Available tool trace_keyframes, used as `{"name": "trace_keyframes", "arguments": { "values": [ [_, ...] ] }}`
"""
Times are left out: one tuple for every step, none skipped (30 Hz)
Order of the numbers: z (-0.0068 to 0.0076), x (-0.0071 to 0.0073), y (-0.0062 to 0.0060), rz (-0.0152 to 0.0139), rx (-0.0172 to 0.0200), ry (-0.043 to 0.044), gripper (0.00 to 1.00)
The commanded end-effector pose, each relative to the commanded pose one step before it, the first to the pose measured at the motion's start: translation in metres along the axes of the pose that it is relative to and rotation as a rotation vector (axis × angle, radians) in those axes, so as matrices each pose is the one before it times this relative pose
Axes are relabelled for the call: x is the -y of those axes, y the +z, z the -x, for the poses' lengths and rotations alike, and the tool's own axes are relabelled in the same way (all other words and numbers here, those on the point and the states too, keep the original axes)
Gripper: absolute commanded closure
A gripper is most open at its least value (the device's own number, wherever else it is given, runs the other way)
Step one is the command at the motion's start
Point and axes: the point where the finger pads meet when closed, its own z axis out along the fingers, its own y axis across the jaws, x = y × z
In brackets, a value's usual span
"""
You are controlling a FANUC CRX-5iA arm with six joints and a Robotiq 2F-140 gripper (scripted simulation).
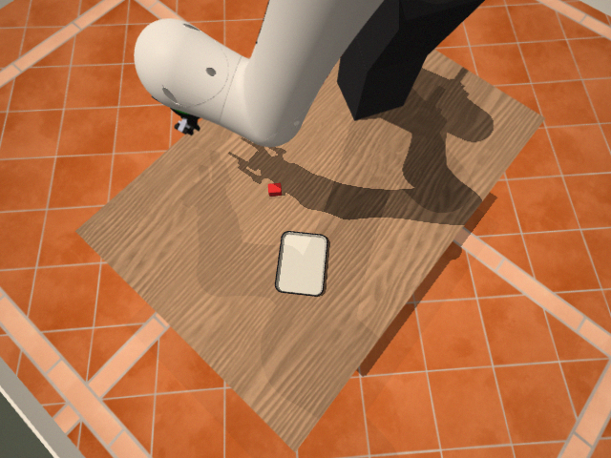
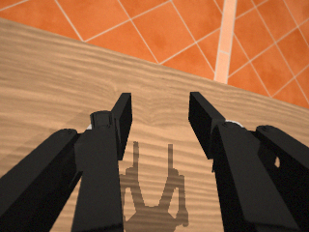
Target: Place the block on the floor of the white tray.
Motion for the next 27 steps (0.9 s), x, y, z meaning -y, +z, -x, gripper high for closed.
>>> {"name": "trace_keyframes", "arguments": {
  "values": [
    [0.01261,-0.00364,0.00076,0.00006,0.05188,-0.04249,0.58],
    [0.0,0.0,0.0,0.0,0.0,0.0,0.58],
    [0.0,0.0,0.0,0.0,0.0,0.0,0.58],
    [0.01214,-0.00161,0.00161,-0.00997,0.02826,-0.03422,0.58],
    [0.0,0.0,0.0,0.0,0.0,0.0,0.58],
    [0.0,0.0,0.0,0.0,0.0,0.0,0.58],
    [0.0,0.0,0.0,0.0,0.0,0.0,0.58],
    [0.01248,-0.0004,0.0017,-0.01249,0.02721,-0.03375,0.58],
    [0.0,0.0,0.0,0.0,0.0,0.0,0.58],
    [0.0,0.0,0.0,0.0,0.0,0.0,0.58],
    [0.0,0.0,0.0,0.0,0.0,0.0,0.58],
    [0.01264,0.0008,0.00178,-0.01474,0.02586,-0.03317,0.58],
    [0.0,0.0,0.0,0.0,0.0,0.0,0.58],
    [0.0,0.0,0.0,0.0,0.0,0.0,0.58],
    [0.0,0.0,0.0,0.0,0.0,0.0,0.58],
    [0.01261,0.00194,0.00185,-0.0167,0.02428,-0.03247,0.58],
    [0.0,0.0,0.0,0.0,0.0,0.0,0.58],
    [0.0,0.0,0.0,0.0,0.0,0.0,0.58],
    [0.0,0.0,0.0,0.0,0.0,0.0,0.58],
    [0.01241,0.003,0.00192,-0.01832,0.02251,-0.03167,0.58],
    [0.0,0.0,0.0,0.0,0.0,0.0,0.58],
    [0.0,0.0,0.0,0.0,0.0,0.0,0.58],
    [0.0,0.0,0.0,0.0,0.0,0.0,0.58],
    [0.01207,0.00397,0.00197,-0.0196,0.02061,-0.03077,0.58],
    [0.0,0.0,0.0,0.0,0.0,0.0,0.58],
    [0.0,0.0,0.0,0.0,0.0,0.0,0.58],
    [0.0,0.0,0.0,0.0,0.0,0.0,0.58]
  ]
}}
